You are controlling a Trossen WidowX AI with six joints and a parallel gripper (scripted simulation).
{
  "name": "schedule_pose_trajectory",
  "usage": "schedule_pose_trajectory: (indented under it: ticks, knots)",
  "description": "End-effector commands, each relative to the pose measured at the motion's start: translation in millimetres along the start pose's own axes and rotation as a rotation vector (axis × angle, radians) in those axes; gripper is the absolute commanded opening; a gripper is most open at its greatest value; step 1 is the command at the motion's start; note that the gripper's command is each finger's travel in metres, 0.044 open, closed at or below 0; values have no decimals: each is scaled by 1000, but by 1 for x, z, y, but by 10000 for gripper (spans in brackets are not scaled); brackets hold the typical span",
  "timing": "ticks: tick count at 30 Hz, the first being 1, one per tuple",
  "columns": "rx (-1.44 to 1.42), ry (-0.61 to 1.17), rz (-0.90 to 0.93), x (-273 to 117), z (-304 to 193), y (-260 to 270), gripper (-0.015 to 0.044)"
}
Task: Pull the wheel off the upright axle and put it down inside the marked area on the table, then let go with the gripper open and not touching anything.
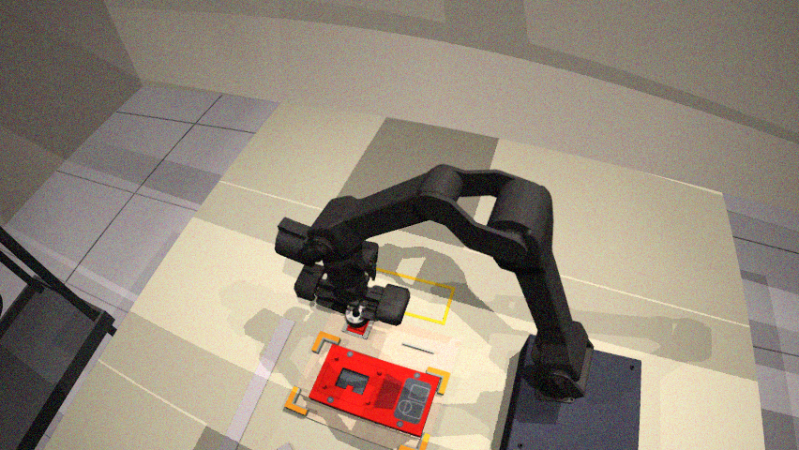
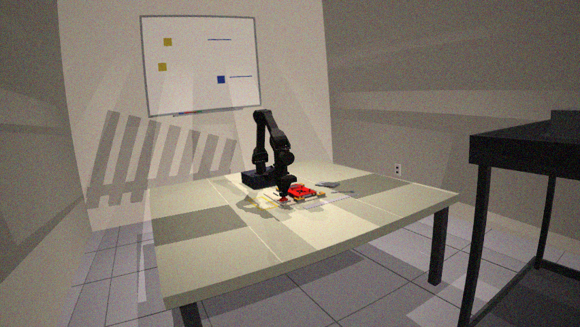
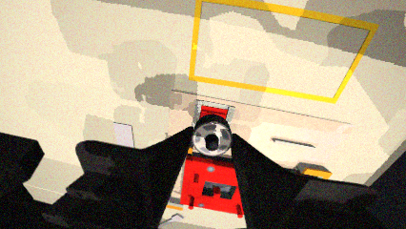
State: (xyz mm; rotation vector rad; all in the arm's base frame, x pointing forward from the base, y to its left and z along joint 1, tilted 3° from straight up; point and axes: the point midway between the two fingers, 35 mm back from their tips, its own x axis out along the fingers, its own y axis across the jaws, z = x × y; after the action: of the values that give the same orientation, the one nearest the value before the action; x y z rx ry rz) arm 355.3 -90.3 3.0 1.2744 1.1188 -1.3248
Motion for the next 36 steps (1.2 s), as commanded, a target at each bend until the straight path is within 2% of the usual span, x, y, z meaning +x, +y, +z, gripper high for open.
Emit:
schedule_pose_trajectory:
  ticks: [1,36]
  knots:
    - [0,1,6,-5,0,2,0]
    - [0,3,4,-17,0,2,0]
